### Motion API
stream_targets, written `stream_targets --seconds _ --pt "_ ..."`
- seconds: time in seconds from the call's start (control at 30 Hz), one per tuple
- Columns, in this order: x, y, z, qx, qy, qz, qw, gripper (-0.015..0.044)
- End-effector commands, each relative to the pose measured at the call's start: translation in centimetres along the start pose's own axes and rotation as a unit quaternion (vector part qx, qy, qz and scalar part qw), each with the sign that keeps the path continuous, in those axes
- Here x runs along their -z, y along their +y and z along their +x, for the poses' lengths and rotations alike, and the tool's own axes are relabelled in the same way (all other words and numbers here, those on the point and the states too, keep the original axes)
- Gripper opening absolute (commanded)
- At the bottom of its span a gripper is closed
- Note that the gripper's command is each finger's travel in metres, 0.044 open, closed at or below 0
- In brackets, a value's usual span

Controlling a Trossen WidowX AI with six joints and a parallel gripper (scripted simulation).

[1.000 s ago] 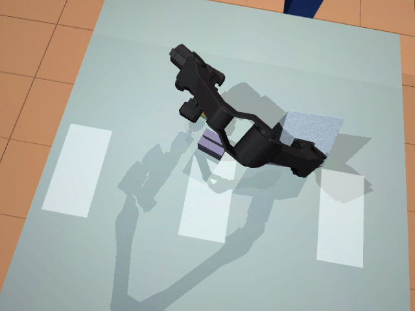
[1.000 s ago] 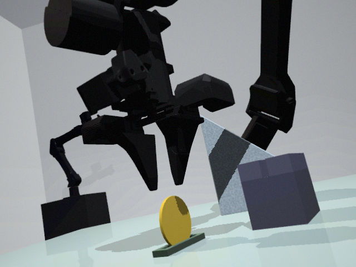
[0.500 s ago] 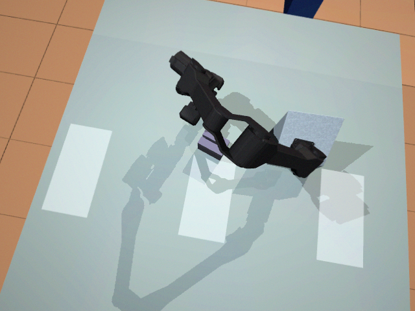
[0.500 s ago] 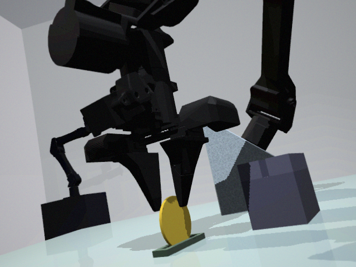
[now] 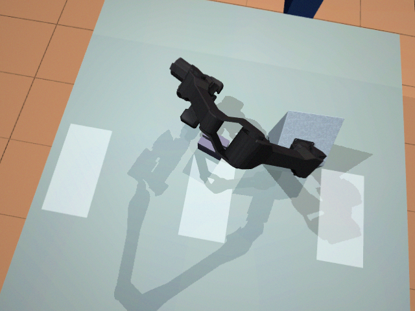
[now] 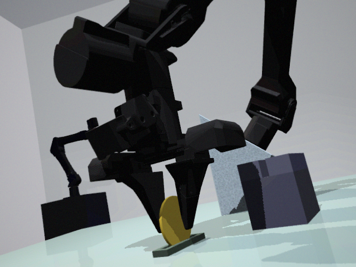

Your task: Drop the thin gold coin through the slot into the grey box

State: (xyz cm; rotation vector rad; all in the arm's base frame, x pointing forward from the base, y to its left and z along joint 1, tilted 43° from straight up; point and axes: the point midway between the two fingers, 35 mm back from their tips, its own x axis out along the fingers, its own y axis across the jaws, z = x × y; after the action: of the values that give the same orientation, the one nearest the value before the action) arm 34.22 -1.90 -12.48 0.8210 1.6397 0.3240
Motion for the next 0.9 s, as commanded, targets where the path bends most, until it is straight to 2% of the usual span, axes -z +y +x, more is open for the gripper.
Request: stream_targets --seconds 0.0,0.03,0.23,0.87 --pt "0.4 0.0 0.9 -0.002 0.006 0.003 1.0 0.0161" --pt "0.4 0.0 0.9 -0.002 0.006 0.003 1.0 0.0161" --pt "0.4 0.0 0.9 -0.002 0.006 0.003 1.0 0.0003" --pt "0.3 0.2 -0.6 -0.004 -0.001 0.014 1.0 0.0"
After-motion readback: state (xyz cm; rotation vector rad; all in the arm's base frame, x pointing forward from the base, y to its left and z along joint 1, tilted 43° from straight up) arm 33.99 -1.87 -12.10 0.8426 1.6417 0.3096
